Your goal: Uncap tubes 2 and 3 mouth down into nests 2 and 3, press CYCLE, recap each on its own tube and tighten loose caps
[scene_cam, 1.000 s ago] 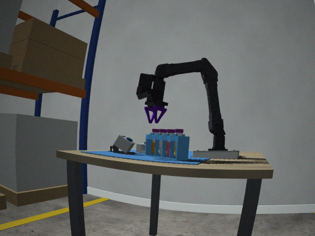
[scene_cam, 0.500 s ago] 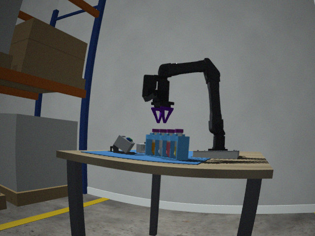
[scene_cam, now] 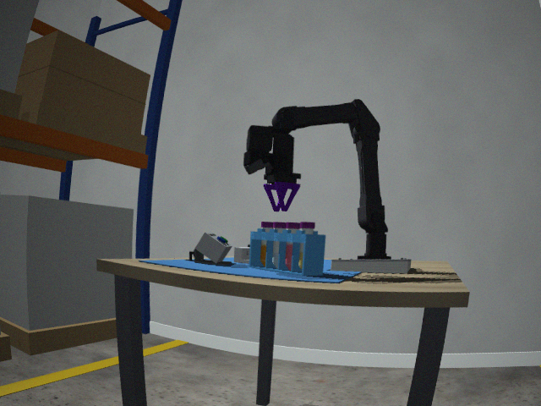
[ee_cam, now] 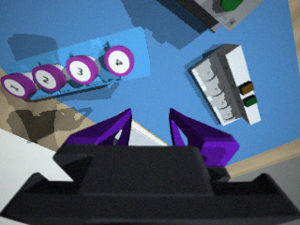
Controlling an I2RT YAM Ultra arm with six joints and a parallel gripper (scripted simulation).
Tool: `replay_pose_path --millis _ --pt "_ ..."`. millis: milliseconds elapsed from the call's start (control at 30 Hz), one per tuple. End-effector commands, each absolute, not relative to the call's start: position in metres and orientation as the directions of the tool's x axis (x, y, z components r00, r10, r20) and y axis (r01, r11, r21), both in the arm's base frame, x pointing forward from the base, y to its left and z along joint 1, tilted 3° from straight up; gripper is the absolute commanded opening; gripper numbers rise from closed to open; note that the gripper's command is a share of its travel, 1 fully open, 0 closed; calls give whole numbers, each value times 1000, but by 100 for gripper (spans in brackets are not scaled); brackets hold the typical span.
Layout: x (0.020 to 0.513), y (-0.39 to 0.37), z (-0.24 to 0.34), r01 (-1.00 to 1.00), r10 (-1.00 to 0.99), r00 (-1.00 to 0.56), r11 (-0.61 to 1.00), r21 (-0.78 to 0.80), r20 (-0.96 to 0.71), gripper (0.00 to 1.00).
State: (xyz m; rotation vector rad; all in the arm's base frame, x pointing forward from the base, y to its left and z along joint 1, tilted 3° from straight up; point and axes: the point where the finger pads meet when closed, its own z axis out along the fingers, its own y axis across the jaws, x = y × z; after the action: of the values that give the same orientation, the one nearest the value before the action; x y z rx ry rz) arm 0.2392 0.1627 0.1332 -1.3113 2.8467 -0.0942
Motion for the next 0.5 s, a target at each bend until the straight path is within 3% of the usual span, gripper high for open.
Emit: replay_pose_path --millis 0,400,467 --pt "231 175 136 -552 -554 -832 831 -59 -11 49" --pt "201 215 133 -86 -88 -995 995 -45 -37 49" --pt "201 215 133 -86 -88 -995 995 -45 -37 49"
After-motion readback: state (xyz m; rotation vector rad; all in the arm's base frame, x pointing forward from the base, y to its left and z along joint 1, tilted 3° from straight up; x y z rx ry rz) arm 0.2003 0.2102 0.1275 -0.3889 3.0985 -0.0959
